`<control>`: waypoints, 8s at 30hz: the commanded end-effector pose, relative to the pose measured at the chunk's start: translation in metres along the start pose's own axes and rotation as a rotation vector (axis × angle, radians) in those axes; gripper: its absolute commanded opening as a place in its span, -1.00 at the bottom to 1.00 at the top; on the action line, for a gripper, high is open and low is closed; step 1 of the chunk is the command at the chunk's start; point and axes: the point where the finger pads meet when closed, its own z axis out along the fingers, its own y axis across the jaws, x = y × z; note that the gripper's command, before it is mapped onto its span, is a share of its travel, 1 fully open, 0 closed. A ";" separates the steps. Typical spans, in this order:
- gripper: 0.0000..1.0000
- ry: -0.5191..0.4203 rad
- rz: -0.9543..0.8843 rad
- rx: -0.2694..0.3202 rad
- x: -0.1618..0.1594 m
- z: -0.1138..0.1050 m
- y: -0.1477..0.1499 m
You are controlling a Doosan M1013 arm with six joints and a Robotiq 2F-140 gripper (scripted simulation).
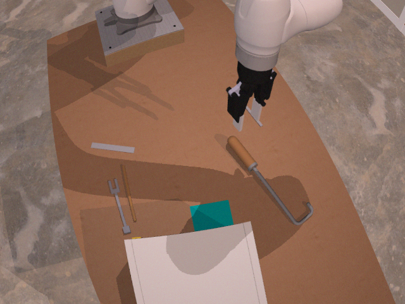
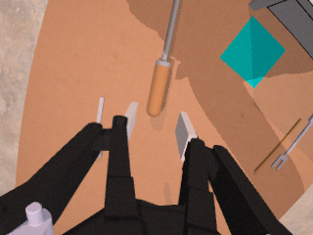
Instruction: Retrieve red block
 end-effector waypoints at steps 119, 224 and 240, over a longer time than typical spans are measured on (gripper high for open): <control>-0.32 0.000 0.000 0.000 0.000 0.116 -0.001; -0.32 0.000 0.000 0.000 0.000 0.169 -0.001; -1.00 0.000 0.000 0.000 0.000 0.169 -0.001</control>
